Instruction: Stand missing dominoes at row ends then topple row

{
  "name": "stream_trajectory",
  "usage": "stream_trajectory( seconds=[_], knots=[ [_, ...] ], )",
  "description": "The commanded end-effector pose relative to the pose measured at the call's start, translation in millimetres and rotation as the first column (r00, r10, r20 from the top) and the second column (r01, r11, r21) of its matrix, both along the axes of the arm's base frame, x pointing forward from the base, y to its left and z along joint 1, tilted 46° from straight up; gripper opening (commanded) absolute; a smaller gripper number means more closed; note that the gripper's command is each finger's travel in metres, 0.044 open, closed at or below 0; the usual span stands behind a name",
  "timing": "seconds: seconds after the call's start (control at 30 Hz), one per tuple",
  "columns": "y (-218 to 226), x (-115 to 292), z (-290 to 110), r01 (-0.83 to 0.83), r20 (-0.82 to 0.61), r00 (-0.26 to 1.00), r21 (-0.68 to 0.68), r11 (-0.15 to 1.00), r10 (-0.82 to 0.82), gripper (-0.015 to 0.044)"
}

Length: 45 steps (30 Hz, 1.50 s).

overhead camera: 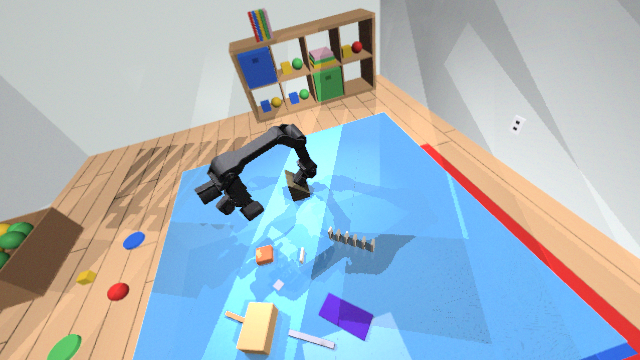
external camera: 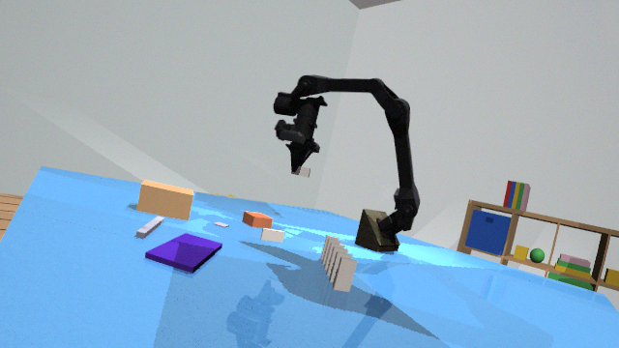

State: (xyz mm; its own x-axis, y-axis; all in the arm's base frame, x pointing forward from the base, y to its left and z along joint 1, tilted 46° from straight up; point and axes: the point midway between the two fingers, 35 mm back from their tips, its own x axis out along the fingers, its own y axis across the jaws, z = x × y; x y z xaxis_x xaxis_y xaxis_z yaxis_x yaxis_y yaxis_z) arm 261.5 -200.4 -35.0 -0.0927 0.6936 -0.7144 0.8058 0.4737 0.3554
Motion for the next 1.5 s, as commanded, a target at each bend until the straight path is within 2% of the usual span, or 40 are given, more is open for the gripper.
stream_trajectory(
  seconds=[0.0,0.23,0.83,1.47],
  knots=[
    [-11,-9,-10,0.102,-0.099,0.99,-0.024,0.994,-0.104,0.002],
    [-10,-9,-12,0.099,-0.098,0.99,-0.033,0.994,-0.102,0.002],
    [-4,-5,-55,0.053,-0.048,0.996,-0.297,0.953,-0.071,0.002],
    [-1,-1,-82,0.079,0.035,0.997,-0.553,0.83,-0.072,0.002]
  ],
)
